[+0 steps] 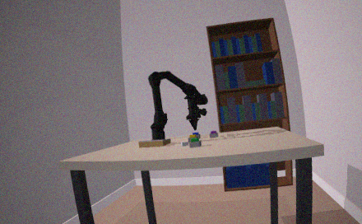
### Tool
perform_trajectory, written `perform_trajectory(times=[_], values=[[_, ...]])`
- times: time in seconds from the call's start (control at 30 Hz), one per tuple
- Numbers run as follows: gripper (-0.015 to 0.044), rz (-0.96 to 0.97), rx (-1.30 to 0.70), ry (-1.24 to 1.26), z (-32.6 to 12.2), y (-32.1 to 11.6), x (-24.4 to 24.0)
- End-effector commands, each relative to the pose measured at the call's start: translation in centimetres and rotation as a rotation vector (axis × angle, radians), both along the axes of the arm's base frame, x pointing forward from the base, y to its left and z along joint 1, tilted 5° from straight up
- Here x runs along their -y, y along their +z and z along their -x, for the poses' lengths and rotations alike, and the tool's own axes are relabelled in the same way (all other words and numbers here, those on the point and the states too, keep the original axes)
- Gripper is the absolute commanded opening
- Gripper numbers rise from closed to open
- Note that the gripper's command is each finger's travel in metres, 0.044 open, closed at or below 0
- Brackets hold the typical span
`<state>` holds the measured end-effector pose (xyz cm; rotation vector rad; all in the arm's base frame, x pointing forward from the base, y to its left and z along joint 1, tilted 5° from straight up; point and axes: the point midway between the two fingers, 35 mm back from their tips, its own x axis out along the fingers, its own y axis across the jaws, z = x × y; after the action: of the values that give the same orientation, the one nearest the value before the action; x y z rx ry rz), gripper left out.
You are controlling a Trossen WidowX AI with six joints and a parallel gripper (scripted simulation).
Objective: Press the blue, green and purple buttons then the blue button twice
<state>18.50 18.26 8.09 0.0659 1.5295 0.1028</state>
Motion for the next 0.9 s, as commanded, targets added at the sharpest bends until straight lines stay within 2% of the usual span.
perform_trajectory(times=[0.0, 0.87], values=[[0.0020, 0.010, -0.007, -0.005, 0.0, -0.9, 0.0], [0.0020, 0.010, -0.007, -0.005, 0.0, -2.3, -0.1]])
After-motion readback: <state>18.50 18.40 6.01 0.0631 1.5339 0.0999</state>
